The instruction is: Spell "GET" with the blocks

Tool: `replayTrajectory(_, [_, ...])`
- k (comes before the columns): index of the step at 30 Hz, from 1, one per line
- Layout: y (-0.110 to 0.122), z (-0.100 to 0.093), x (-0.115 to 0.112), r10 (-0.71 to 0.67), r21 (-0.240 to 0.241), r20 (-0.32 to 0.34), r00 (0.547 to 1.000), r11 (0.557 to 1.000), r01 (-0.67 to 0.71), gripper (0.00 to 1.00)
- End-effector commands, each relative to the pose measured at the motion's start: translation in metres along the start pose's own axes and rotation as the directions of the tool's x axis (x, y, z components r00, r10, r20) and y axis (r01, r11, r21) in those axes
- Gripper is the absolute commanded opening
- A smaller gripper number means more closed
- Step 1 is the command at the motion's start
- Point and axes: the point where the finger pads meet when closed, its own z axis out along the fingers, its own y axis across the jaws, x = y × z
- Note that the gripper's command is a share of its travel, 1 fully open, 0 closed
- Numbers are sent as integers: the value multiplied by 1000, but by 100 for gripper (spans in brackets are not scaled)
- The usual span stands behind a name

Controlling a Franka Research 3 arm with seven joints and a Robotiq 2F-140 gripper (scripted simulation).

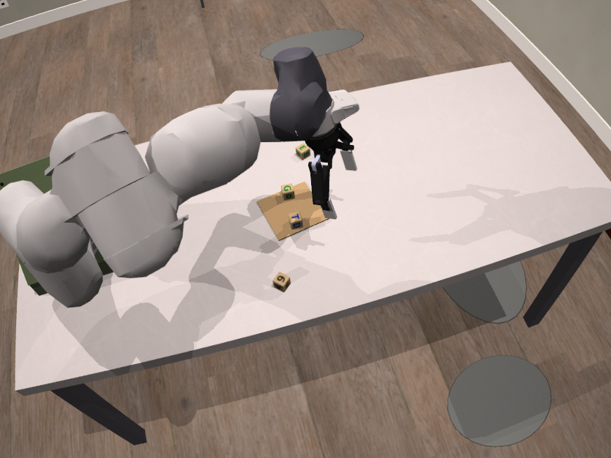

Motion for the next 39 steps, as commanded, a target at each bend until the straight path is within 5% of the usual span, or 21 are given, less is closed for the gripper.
replayTrajectory(1, [-12,-4,-10,123,-16,18,992,992,-122,100])
replayTrajectory(19, [-114,-30,-75,339,-58,94,936,941,-335,100])
replayTrajectory(29, [-179,-50,-150,475,-120,158,866,879,-461,100])
replayTrajectory(39, [-192,-54,-169,503,-139,172,847,863,-485,100])
